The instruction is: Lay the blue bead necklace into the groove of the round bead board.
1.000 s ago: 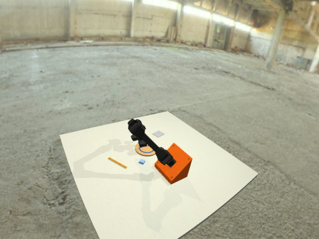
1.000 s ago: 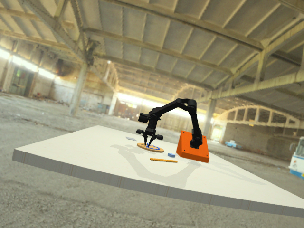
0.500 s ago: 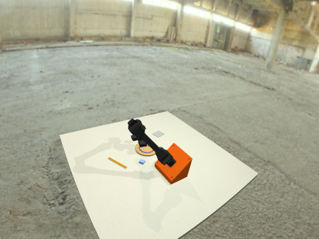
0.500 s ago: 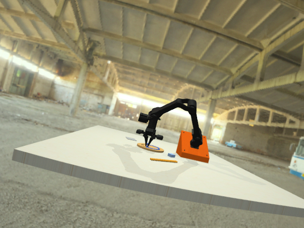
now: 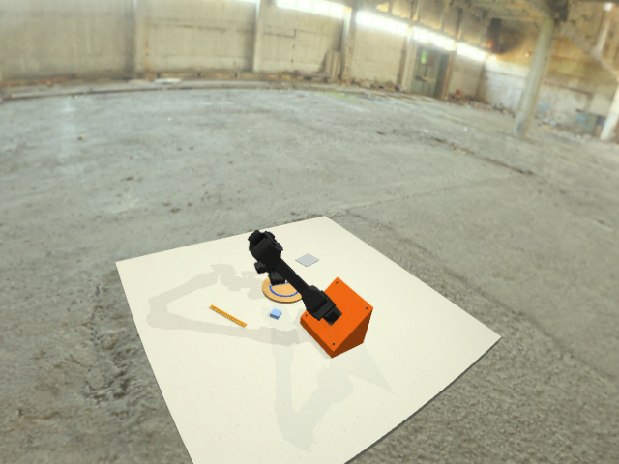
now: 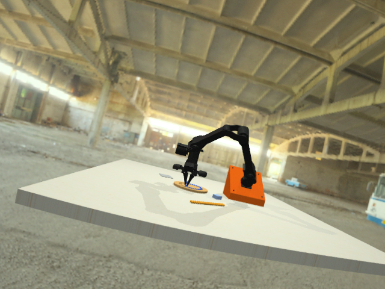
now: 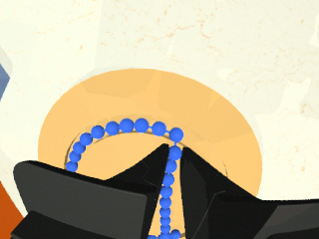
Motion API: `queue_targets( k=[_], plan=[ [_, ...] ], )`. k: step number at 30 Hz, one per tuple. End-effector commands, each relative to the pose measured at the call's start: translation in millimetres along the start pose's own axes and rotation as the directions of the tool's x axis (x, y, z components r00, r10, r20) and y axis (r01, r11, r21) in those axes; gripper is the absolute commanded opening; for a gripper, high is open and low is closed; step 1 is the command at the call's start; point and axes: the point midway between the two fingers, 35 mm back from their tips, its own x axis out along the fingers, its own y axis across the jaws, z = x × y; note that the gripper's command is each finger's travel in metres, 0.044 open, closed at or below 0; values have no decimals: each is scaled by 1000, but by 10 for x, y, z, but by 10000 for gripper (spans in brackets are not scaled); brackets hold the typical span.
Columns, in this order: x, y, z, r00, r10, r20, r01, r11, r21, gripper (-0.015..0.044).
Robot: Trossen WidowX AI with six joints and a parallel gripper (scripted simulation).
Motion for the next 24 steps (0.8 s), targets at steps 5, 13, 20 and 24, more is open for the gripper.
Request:
queue_targets(
  k=[5, 13, 20, 24],
  plan=[
    [-49, -18, 15, 1000, 0, 3, 0, 1000, -1, 0],
    [-48, -107, 74, 1000, 0, 4, 0, 1000, -1, 0],
    [30, -106, 75, 1000, 0, 4, 0, 1000, -1, 0],
    [-6, -121, 80, 1000, -9, 2, 9, 1000, -7, 26]
  ],
)
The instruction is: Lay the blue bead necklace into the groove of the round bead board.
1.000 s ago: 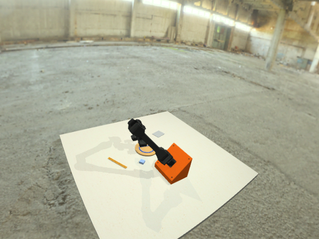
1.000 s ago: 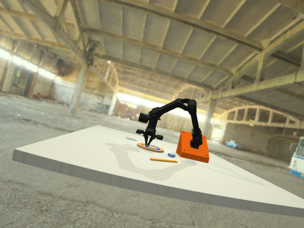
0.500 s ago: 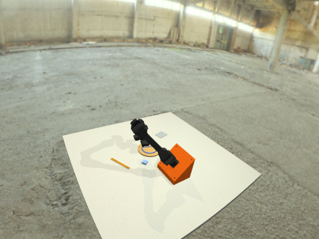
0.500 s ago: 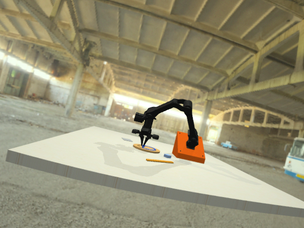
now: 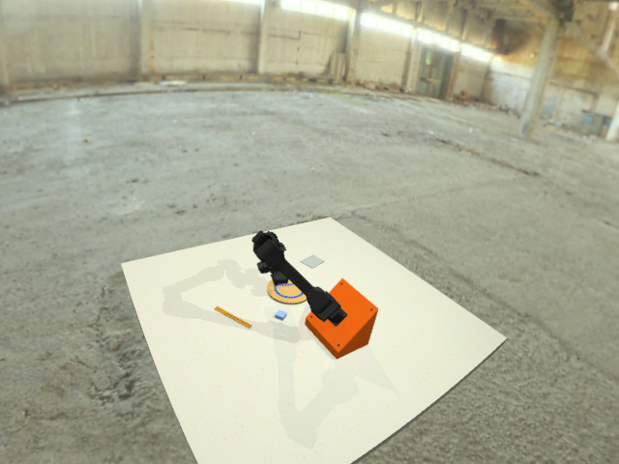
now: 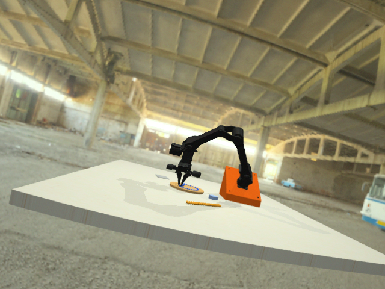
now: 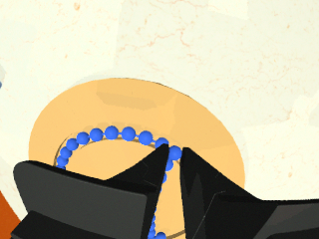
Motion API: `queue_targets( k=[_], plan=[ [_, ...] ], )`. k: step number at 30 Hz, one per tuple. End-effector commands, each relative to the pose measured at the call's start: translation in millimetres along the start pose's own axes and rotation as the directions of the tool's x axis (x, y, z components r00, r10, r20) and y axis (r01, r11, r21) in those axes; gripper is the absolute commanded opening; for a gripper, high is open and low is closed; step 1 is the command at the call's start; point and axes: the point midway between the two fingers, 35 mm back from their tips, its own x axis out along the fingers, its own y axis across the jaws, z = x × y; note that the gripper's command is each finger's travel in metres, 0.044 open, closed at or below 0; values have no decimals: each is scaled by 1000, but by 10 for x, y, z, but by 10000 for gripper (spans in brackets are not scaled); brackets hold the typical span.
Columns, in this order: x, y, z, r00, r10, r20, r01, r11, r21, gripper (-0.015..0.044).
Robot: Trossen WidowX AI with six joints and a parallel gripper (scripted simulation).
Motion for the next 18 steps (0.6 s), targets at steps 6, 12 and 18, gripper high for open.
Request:
queue_targets(
  k=[6, 12, 18],
  plan=[
    [-4, -1, 1, 1000, -1, 0, 1, 1000, 0, 184],
    [-7, 0, 0, 1000, 0, 0, 0, 1000, 0, 341],
    [-43, 12, -6, 1000, 8, 2, -8, 1000, 6, 440]
  ],
)
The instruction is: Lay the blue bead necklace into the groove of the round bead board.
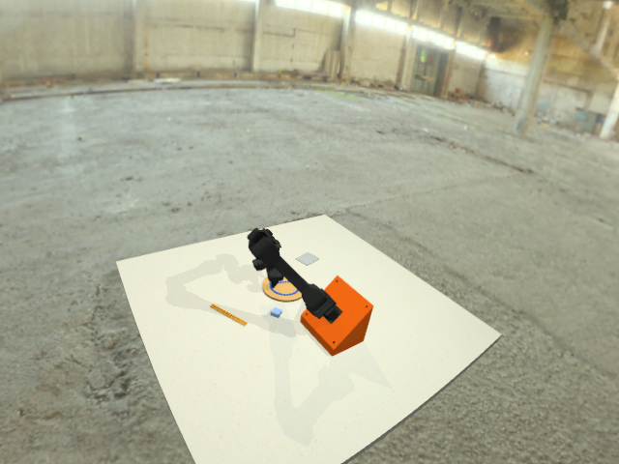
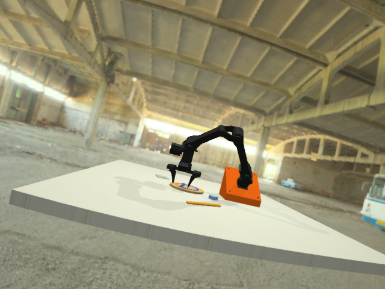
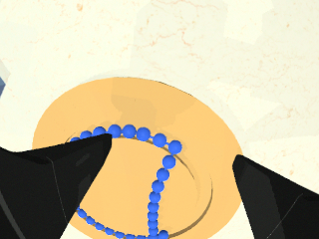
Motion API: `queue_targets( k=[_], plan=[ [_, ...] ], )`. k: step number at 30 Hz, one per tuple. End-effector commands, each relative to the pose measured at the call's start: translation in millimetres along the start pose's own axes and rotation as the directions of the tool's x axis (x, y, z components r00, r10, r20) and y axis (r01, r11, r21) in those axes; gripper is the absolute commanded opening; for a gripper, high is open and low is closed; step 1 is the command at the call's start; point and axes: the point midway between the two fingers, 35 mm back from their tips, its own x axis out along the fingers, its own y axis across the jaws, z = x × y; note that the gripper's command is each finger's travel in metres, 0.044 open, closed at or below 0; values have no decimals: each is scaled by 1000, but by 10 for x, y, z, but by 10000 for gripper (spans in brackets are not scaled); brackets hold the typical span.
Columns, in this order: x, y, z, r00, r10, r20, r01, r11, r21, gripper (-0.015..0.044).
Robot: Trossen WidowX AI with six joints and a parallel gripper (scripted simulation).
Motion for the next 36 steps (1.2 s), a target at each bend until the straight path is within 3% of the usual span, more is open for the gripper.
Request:
queue_targets(
  k=[1, 23, 30, 35, 36],
  plan=[
    [-29, -1, 4, 1000, 2, 2, -2, 1000, -2, 440],
    [-29, -1, 4, 1000, 2, 2, -2, 1000, -2, 440],
    [-338, 16, -99, 1000, 1, 1, -1, 976, 218, 256],
    [-308, 16, -102, 1000, 1, 1, -2, 974, 225, 125],
    [-277, 16, -102, 1000, 1, 1, -2, 974, 225, 120]
  ],
)
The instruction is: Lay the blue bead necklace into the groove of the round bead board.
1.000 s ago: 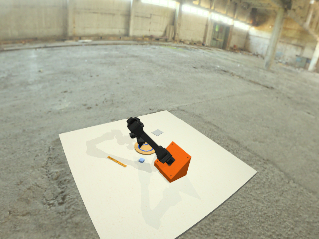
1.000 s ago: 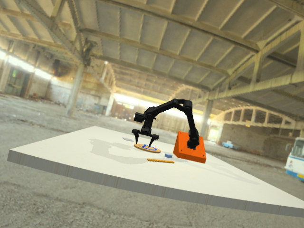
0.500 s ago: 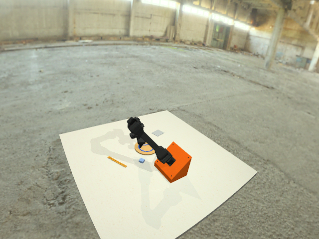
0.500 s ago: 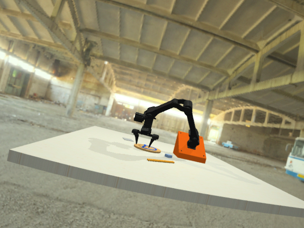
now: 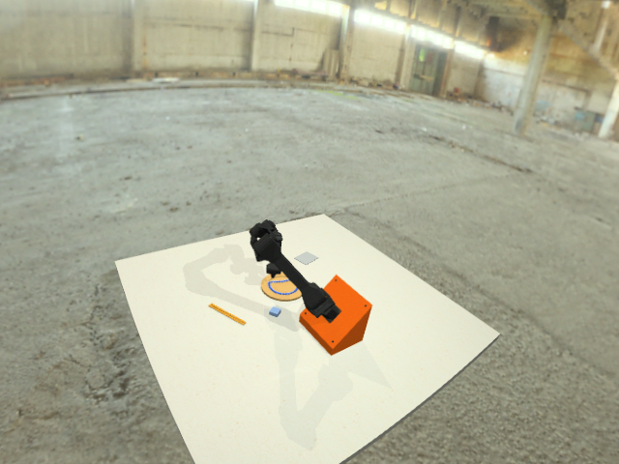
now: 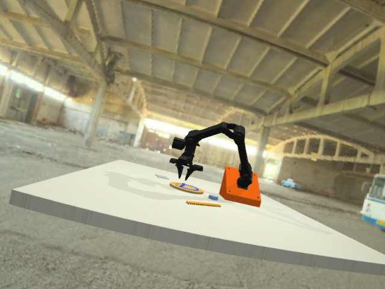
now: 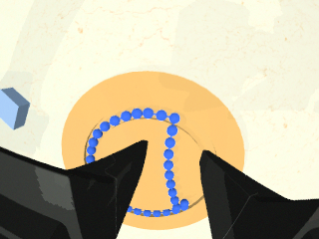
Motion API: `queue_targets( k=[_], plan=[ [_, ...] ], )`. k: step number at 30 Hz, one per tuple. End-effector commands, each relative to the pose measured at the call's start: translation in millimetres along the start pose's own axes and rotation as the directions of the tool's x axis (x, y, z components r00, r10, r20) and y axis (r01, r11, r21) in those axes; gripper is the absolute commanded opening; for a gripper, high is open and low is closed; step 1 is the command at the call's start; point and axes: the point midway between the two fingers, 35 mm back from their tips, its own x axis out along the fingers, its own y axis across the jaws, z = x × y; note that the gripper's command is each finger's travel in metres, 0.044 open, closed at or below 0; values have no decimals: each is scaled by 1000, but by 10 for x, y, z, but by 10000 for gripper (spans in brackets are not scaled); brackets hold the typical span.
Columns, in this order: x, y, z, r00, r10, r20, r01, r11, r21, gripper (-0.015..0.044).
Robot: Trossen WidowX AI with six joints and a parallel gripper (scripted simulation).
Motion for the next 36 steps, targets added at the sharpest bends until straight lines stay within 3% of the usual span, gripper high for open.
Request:
queue_targets(
  k=[1, 36],
  plan=[
    [90, 10, 14, 1000, 2, -5, -2, 1000, 5, 120],
    [380, 14, 14, 1000, 3, -4, -3, 1000, 5, 120]
  ],
)
